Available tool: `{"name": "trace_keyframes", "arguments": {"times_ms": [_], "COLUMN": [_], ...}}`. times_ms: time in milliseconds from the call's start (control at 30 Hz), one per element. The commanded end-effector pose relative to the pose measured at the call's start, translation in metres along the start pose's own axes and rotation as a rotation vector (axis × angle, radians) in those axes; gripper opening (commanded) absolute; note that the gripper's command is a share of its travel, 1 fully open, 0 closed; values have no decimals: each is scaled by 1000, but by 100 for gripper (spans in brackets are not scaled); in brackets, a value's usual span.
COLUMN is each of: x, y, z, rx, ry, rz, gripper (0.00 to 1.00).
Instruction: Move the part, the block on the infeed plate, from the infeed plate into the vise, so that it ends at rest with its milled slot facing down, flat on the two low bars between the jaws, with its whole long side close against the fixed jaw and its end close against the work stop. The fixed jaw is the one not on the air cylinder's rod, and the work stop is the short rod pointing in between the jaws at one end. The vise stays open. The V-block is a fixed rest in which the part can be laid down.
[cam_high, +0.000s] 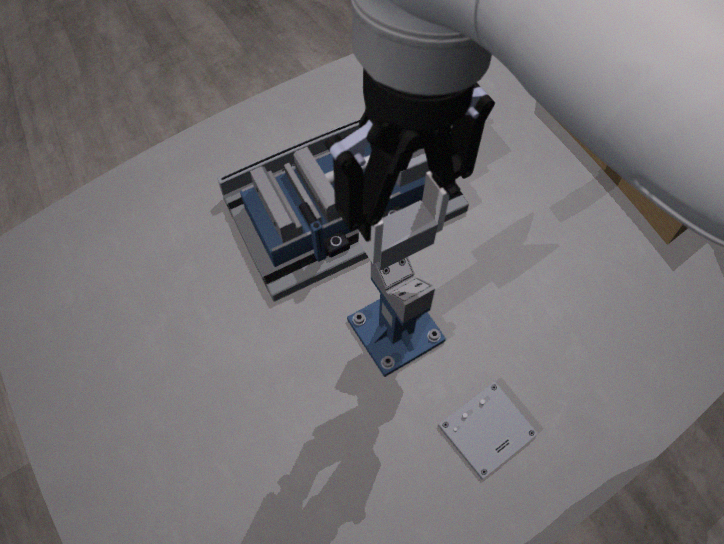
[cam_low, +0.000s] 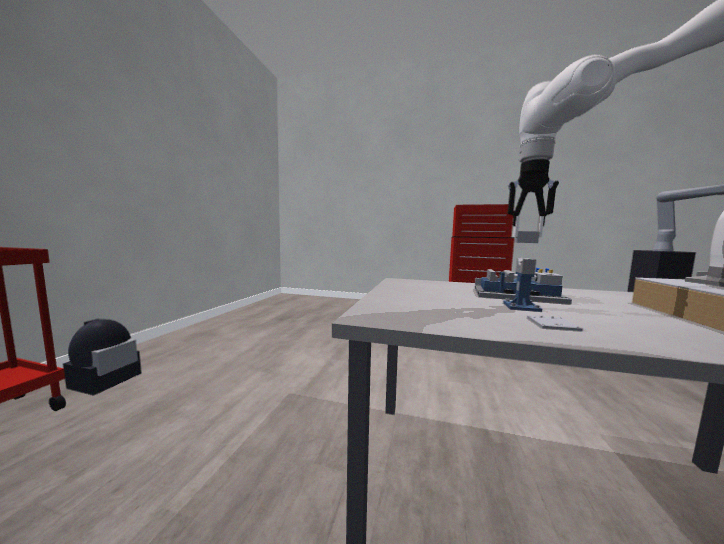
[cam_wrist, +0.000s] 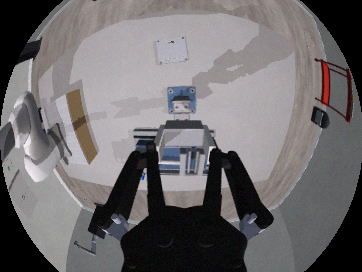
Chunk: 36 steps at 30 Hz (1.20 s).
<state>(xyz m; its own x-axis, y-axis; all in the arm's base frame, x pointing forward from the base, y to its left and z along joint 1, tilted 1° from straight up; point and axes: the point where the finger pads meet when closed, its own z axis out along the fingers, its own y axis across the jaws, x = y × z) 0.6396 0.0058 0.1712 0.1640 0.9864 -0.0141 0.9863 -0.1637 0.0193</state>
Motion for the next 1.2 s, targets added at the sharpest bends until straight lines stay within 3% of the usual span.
{"name": "trace_keyframes", "arguments": {"times_ms": [0,1167], "x": [1,2], "y": [-1,-3], "z": [-4,-4], "rx": [2,9], "ry": [9,15], "rz": [-2,-6], "gripper": [0,0]}}
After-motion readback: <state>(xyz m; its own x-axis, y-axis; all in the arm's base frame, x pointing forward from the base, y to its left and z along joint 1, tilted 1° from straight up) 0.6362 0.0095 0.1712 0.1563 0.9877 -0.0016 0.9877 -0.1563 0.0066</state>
